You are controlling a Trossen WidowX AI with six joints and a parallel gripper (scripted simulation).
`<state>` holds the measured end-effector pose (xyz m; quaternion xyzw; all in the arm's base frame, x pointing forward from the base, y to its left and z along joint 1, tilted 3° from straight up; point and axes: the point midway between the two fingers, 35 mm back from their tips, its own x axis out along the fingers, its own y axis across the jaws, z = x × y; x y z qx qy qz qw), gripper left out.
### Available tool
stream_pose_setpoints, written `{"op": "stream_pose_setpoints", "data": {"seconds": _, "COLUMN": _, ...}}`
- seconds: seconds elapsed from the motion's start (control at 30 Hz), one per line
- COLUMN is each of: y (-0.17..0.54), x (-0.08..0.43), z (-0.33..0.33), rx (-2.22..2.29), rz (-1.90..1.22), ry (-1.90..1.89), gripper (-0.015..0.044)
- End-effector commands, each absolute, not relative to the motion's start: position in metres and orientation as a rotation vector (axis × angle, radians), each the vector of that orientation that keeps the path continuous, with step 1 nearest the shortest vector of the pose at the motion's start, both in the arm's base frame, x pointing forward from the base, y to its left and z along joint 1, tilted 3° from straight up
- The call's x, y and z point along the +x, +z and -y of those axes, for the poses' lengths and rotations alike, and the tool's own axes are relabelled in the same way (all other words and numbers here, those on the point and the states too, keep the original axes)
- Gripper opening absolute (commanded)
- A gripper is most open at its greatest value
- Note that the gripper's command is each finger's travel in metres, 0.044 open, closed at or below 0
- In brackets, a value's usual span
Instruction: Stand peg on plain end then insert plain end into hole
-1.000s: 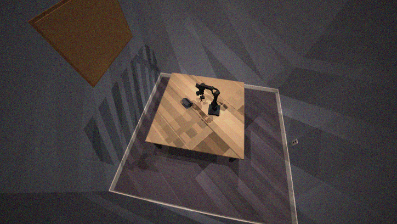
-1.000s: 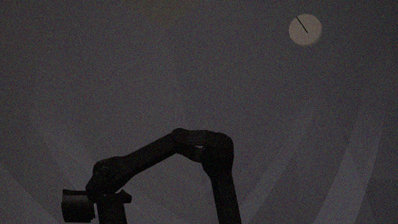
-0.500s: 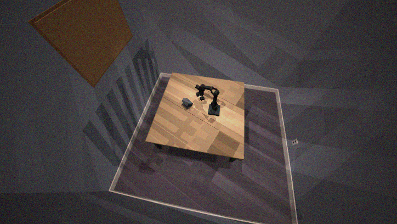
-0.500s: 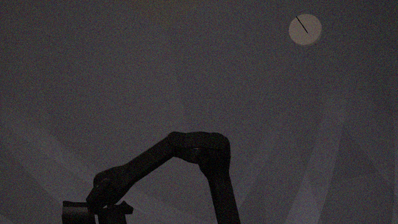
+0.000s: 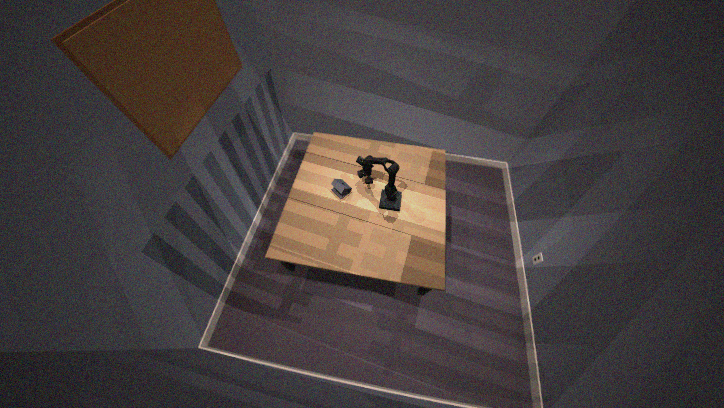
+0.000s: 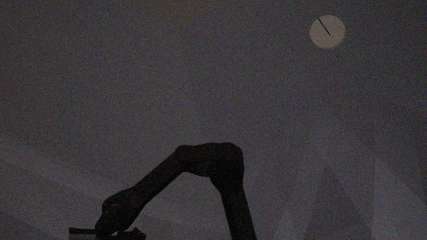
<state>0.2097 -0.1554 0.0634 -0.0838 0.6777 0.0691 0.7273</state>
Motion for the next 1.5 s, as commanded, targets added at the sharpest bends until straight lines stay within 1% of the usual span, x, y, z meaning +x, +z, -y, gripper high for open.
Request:
{"op": "stream_pose_setpoints", "data": {"seconds": 0.0, "y": 0.056, "x": 0.208, "z": 0.155, "rx": -0.183, "rz": -1.5, "ry": 0.152, "gripper": 0.044}}
{"op": "stream_pose_setpoints", "data": {"seconds": 0.13, "y": 0.052, "x": 0.208, "z": 0.154, "rx": -0.183, "rz": -1.5, "ry": 0.152, "gripper": 0.044}}
{"op": "stream_pose_setpoints", "data": {"seconds": 0.63, "y": 0.056, "x": 0.209, "z": 0.155, "rx": -0.184, "rz": -1.495, "ry": 0.154, "gripper": 0.0046}}
{"op": "stream_pose_setpoints", "data": {"seconds": 0.87, "y": 0.056, "x": 0.209, "z": 0.155, "rx": -0.184, "rz": -1.495, "ry": 0.154, "gripper": 0.0}}
{"op": "stream_pose_setpoints", "data": {"seconds": 1.03, "y": 0.065, "x": 0.21, "z": 0.156, "rx": -0.184, "rz": -1.496, "ry": 0.154, "gripper": 0.0}}
{"op": "stream_pose_setpoints", "data": {"seconds": 1.47, "y": 0.115, "x": 0.208, "z": 0.156, "rx": -0.184, "rz": -1.498, "ry": 0.153, "gripper": 0.0}}
